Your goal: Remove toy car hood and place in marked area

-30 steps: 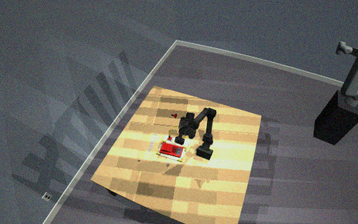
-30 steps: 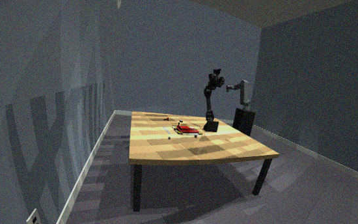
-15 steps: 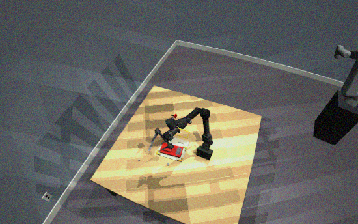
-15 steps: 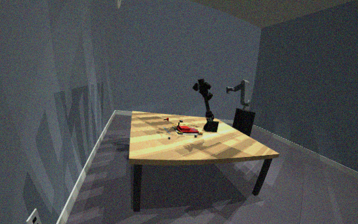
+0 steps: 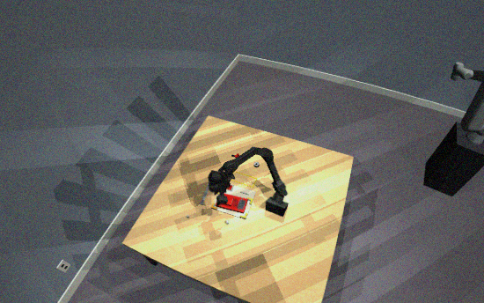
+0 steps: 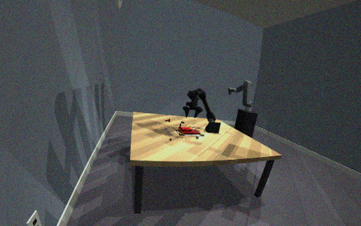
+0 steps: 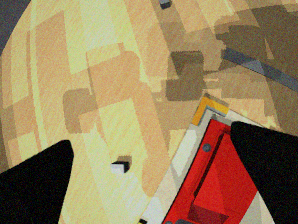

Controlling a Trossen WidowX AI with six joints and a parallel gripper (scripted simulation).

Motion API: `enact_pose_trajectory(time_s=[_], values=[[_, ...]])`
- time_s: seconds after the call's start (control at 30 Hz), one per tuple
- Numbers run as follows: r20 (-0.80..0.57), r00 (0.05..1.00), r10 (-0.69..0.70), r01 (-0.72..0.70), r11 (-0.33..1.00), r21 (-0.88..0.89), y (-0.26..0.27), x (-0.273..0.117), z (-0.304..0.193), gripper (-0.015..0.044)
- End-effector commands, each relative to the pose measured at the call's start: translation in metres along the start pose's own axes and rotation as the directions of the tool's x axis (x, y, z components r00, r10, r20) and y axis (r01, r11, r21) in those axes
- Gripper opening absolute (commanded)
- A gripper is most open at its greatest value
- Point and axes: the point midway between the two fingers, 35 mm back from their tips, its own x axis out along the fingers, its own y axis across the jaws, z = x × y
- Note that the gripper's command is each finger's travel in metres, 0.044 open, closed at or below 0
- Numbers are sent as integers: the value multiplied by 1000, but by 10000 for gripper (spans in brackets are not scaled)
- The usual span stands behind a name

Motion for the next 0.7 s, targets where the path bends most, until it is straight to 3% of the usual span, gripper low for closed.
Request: enact_pose_trajectory(time_s=[0.0,0.17,0.67], values=[[-203,974,-103,143,970,194,-37,17,-35,440],[-426,879,-213,373,863,340,-81,23,-77,440],[-433,875,-216,382,858,344,-82,32,-77,440]])
